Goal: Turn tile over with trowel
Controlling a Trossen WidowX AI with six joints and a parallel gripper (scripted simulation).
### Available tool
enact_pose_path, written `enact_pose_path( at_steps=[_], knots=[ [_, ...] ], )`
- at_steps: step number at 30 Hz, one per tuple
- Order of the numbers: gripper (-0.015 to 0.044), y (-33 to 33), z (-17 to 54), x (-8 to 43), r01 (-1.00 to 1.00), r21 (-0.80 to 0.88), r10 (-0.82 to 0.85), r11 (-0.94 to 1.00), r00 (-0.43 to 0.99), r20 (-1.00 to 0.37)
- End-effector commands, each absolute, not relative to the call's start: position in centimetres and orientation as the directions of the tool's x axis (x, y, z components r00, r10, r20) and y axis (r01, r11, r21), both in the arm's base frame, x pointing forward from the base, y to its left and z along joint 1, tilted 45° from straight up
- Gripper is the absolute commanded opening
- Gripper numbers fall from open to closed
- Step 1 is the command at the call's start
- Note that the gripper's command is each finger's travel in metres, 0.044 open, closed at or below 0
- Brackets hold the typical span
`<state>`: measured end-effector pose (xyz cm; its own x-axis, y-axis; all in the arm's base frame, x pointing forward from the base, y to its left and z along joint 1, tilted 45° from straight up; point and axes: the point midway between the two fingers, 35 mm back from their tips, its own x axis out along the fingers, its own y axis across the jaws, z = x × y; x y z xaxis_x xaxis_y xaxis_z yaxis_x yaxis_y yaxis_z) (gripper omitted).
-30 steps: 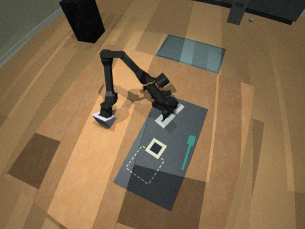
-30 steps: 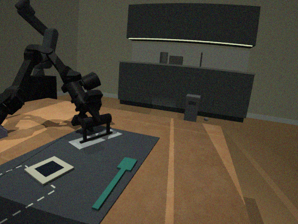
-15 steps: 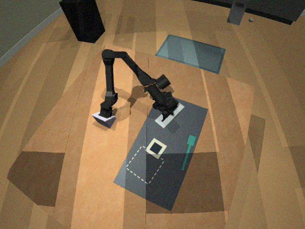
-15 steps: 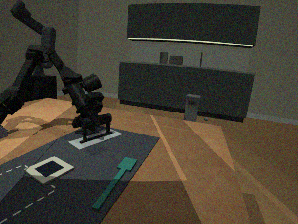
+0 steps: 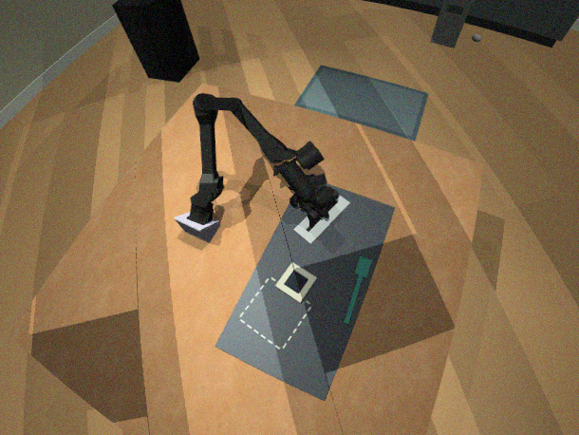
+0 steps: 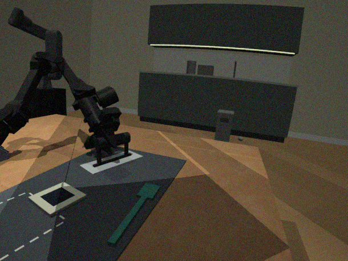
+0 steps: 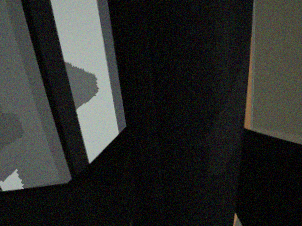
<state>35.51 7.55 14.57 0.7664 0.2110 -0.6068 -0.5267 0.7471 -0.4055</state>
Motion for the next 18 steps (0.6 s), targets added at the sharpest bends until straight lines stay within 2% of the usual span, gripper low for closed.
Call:
enact_pose_path(
  at_steps=[1, 18],
  knots=[
    [0.0003, 7.5, 14.6, 35.6, -0.523, -0.406, 0.209, 0.749, 0.768, -0.605],
    [0.0, 3.3, 18.8, 35.0, -0.527, -0.408, 0.209, 0.746, 0.766, -0.608]
  ],
)
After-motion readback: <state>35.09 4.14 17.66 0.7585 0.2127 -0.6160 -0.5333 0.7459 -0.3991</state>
